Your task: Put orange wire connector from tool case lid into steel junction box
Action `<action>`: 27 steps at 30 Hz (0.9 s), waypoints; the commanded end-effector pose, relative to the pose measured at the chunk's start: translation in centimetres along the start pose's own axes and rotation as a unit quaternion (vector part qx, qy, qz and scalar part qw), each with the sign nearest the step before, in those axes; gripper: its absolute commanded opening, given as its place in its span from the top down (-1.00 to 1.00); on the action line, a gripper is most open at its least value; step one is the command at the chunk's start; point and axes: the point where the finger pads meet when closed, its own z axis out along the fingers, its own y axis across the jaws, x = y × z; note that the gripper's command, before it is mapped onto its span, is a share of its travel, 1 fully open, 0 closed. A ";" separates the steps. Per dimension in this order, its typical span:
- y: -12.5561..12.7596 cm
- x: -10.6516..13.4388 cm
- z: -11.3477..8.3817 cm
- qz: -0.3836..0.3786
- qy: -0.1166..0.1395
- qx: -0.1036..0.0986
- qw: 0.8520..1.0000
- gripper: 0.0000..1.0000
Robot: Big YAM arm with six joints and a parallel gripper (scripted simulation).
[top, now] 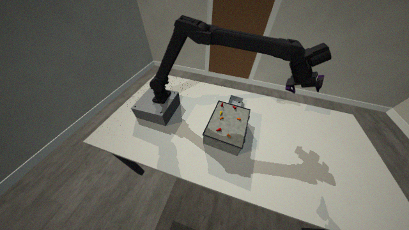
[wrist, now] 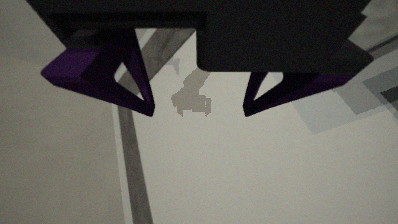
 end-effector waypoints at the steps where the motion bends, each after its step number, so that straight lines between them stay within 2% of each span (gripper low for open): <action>1: 1.6 -0.8 -4.0 -0.019 0.013 -0.026 0.999 -1.00; 4: 3.1 -0.5 -5.0 -0.027 0.023 -0.046 0.998 -1.00; 8: 3.8 -0.5 -5.4 -0.031 0.027 -0.054 0.998 -1.00; 13: 3.0 -1.0 -6.0 -0.032 0.022 -0.045 0.998 -1.00; 20: 8.4 0.6 -9.1 -0.054 0.058 -0.115 0.990 -1.00; 27: 13.6 2.4 -12.9 -0.077 0.091 -0.183 0.976 -1.00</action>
